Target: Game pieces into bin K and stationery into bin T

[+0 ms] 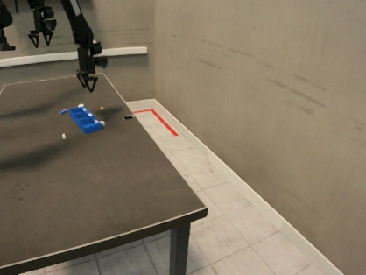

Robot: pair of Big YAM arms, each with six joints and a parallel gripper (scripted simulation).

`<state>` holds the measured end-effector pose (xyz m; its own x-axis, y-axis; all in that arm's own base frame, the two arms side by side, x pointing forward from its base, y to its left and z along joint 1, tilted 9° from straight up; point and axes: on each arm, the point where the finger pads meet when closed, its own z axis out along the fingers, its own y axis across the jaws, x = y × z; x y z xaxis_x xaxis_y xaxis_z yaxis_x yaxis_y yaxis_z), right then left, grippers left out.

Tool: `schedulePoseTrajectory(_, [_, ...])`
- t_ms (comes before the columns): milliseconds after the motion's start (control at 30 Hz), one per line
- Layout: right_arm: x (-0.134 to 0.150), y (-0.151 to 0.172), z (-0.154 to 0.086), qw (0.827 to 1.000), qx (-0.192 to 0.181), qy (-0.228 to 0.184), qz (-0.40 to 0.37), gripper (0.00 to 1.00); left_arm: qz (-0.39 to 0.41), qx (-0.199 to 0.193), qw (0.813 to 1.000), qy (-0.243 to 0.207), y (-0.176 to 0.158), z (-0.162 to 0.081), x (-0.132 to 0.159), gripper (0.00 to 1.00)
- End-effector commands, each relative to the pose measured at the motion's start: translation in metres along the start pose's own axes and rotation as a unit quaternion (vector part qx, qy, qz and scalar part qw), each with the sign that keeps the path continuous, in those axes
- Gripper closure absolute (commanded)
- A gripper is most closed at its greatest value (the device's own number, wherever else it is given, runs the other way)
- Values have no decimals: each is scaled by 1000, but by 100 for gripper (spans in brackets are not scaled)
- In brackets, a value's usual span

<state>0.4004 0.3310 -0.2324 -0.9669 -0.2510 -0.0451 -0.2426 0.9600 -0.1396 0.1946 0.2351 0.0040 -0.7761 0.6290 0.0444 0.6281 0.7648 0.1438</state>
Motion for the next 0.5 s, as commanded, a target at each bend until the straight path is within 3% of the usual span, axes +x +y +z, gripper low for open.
schedulePoseTrajectory(0, [7, 5, -29, 1000, 2, 4, -1, 0, 0, -1, 1000, 0, -3, -5, 3, 0])
schedulePoseTrajectory(67, [7, 5, -29, 1000, 2, 4, -1, 0, 0, -1, 1000, 0, -3, -5, 3, 0])
schedulePoseTrajectory(100, [19, -4, -14, 1000, 13, 24, 0, 0, 0, -1, 1000, 0, -3, -5, 3, 0])
schedulePoseTrajectory(167, [6, 3, -54, 1000, 1, 4, 0, 0, 0, -1, 1000, 0, -3, -5, 3, 0])
schedulePoseTrajectory(233, [21, -2, -32, 1000, 13, 24, -2, 0, 0, -1, 1000, 0, -3, -5, 3, 0])
schedulePoseTrajectory(467, [11, 5, -38, 1000, 4, 9, -3, 0, 0, -1, 1000, 0, -3, -5, 3, 0])
